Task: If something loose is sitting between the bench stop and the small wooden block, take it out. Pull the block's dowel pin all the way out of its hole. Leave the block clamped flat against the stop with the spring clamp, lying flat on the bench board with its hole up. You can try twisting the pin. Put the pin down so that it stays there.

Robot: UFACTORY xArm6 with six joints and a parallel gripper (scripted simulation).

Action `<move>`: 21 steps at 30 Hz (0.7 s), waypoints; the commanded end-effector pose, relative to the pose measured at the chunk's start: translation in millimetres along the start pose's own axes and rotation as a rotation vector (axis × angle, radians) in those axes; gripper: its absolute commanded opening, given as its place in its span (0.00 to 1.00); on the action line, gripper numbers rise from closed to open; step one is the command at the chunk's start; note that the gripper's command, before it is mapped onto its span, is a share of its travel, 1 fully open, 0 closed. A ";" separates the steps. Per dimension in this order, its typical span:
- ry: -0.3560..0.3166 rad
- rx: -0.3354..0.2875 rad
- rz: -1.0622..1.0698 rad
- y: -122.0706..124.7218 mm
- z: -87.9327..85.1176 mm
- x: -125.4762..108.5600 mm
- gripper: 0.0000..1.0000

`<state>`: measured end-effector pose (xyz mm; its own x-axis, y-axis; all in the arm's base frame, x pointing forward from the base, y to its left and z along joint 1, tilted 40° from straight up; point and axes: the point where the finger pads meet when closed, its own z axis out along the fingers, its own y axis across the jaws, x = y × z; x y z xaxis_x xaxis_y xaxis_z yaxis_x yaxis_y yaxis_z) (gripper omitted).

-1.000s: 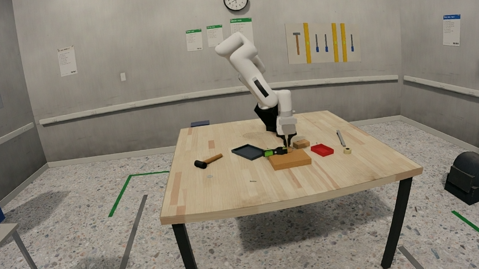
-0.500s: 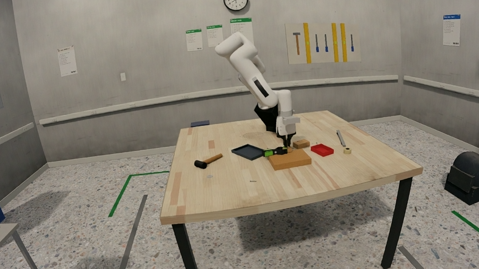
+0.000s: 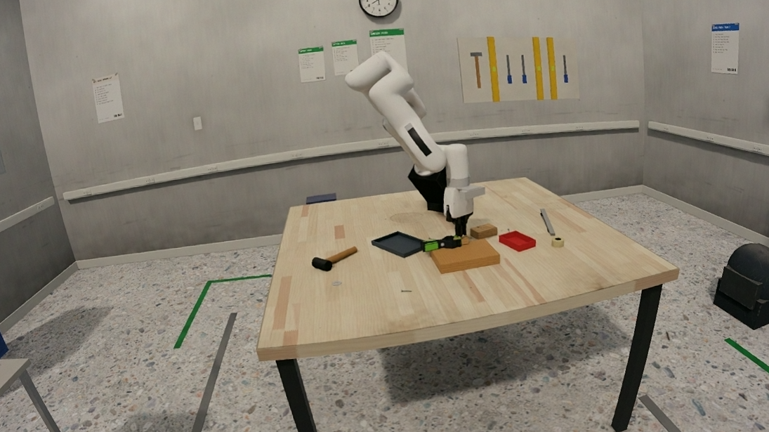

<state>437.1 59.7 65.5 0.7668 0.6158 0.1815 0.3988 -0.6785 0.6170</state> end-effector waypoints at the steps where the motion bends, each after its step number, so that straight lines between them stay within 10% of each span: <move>1: -0.006 0.006 -0.115 0.3 -0.8 1.1 0.00; 21: -0.006 0.006 -0.045 0.3 -1.8 1.1 0.00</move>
<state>436.8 60.1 66.4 0.7059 0.7032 0.0847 0.5089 -0.5867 0.6299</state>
